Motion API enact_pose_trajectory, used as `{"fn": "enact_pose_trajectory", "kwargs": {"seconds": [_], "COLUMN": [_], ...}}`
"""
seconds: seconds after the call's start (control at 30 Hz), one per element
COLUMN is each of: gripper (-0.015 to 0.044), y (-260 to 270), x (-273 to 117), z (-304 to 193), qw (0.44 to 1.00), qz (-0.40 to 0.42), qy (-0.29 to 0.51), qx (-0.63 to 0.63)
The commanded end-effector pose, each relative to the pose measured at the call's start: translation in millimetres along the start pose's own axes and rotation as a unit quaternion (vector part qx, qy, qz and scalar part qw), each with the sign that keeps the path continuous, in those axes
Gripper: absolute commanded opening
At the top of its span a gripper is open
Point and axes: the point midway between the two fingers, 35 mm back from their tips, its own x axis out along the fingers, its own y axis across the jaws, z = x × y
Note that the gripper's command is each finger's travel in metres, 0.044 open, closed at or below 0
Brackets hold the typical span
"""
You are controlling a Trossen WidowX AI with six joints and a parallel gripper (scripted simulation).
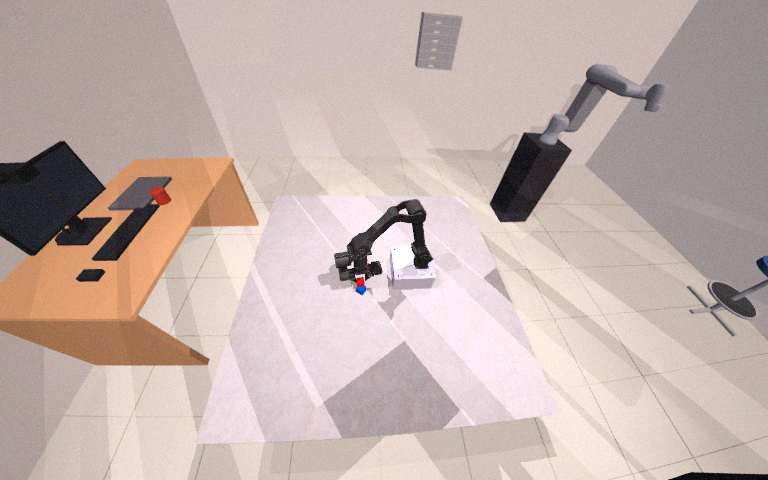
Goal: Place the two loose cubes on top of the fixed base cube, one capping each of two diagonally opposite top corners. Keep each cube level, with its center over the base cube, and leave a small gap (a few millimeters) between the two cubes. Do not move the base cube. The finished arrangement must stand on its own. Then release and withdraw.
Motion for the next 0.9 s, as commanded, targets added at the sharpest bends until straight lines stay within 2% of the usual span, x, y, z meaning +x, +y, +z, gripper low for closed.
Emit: {"fn": "enact_pose_trajectory", "kwargs": {"seconds": [0.0, 0.43, 0.47, 0.53, 0.87], "gripper": [0.0205, 0.0205, 0.0231, 0.0265, 0.0265], "y": [1.7, 1.7, 0.6, -1.6, -22.7], "x": [-8.1, -21.9, -19.8, -22.3, -40.5], "z": [-0.1, -0.1, 0.6, 6.3, 46.6], "qw": [1.000, 1.000, 1.000, 1.000, 0.973], "qz": [0.002, 0.002, 0.002, 0.002, 0.000], "qy": [0.000, 0.000, 0.000, 0.000, -0.003], "qx": [0.000, 0.000, -0.003, -0.030, -0.230]}}
